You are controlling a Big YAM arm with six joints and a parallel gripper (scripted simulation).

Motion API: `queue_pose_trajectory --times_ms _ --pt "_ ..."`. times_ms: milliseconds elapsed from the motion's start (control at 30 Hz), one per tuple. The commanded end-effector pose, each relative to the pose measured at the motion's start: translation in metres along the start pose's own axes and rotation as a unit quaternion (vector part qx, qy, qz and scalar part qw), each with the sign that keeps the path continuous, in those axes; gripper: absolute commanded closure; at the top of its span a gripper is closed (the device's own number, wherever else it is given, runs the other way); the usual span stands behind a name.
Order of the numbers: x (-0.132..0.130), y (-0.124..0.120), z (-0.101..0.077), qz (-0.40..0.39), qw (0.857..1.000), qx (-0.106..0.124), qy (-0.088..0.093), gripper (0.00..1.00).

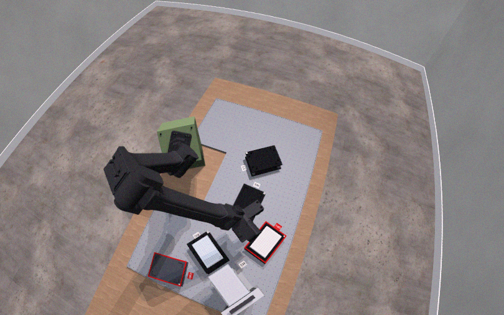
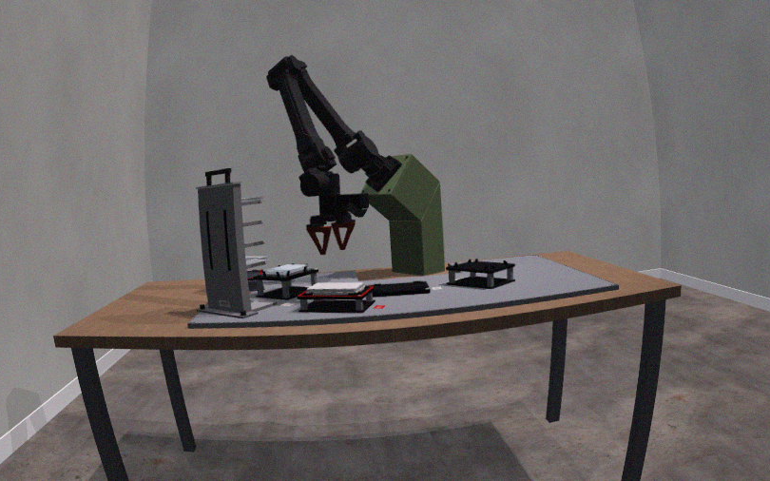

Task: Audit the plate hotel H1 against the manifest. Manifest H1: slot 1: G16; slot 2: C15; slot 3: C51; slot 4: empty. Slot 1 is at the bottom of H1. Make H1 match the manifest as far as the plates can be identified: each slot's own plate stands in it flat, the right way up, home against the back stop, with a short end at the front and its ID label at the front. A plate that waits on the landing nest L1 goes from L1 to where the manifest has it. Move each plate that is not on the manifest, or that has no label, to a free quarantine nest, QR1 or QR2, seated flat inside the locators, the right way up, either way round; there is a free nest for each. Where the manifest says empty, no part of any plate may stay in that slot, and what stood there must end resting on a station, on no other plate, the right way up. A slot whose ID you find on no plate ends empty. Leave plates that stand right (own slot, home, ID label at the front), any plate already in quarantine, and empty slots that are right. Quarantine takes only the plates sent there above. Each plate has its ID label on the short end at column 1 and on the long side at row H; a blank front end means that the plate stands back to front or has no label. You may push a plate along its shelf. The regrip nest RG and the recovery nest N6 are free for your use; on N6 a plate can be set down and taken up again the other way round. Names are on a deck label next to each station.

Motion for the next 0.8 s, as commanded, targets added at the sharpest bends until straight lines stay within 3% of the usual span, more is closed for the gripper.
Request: queue_pose_trajectory --times_ms 0,500,767 --pt "-0.003 0.005 -0.013 0.004 1.0 -0.008 -0.009 0.0" --pt "-0.009 0.003 -0.036 0.008 1.0 -0.008 -0.014 0.0" --pt "-0.016 0.001 -0.06 0.012 1.0 -0.008 -0.02 0.0"
Point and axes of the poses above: the point where the finger pads meet when closed, its own z axis out along the fingers, its own x axis across the jaws, y = z × x, the point moved 5 cm from there along -z, back along the fingers, and after that the axes turned 10 degrees about -z, right-handed, at the moved point
